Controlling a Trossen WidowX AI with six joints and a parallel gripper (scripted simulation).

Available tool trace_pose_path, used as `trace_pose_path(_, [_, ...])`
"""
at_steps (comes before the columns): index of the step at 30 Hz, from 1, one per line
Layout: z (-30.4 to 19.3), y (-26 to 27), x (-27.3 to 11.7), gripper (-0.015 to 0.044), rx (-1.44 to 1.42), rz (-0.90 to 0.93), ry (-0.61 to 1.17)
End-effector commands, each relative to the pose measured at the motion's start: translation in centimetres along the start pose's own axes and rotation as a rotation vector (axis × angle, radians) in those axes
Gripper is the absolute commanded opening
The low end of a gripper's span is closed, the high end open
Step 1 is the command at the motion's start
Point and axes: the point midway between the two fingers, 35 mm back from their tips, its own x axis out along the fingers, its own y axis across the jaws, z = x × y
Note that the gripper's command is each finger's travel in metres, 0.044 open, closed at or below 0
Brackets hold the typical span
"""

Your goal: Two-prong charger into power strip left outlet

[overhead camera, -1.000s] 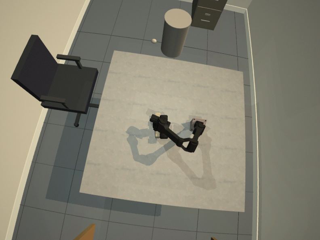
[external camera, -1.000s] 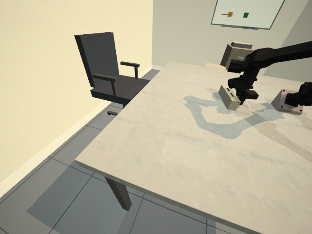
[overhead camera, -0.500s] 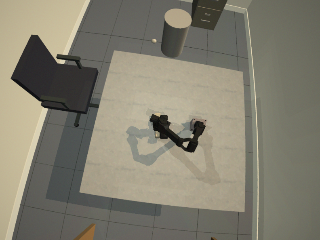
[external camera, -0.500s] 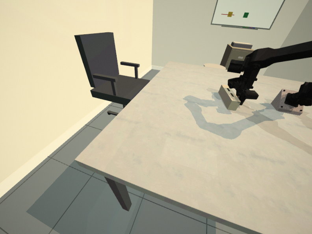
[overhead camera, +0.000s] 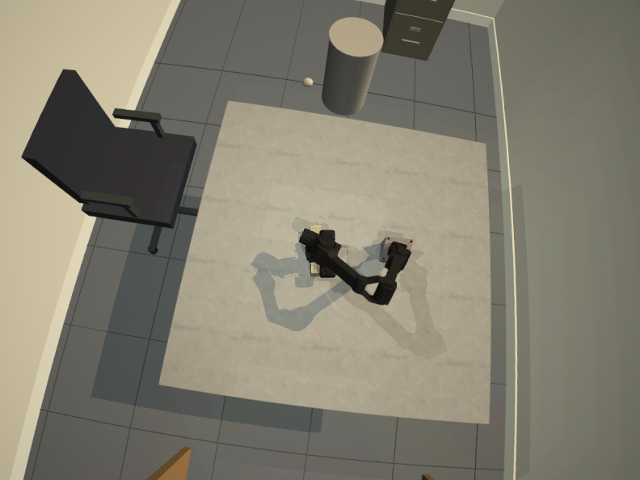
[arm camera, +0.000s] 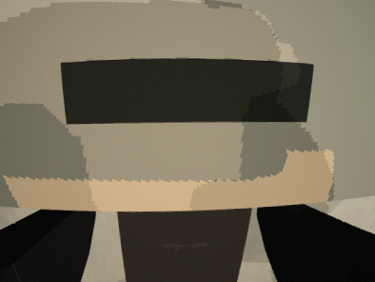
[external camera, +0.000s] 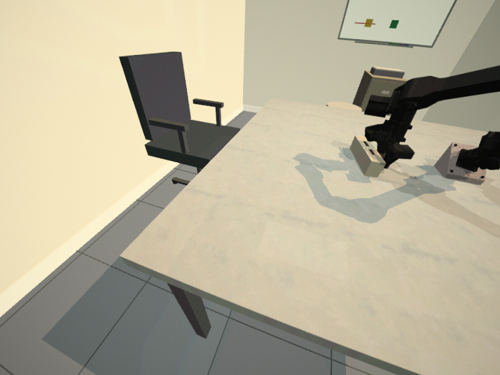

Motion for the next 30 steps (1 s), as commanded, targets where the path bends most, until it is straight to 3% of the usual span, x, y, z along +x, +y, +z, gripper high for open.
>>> trace_pose_path(1, [0.04, 0.00, 0.00, 0.0367, -0.001, 0.000, -0.001])
trace_pose_path(4, [0.02, 0.00, 0.00, 0.0440, -0.002, 0.000, -0.001])
trace_pose_path(30, [-0.79, -0.03, 0.08, 0.0440, -0.015, 0.000, -0.016])
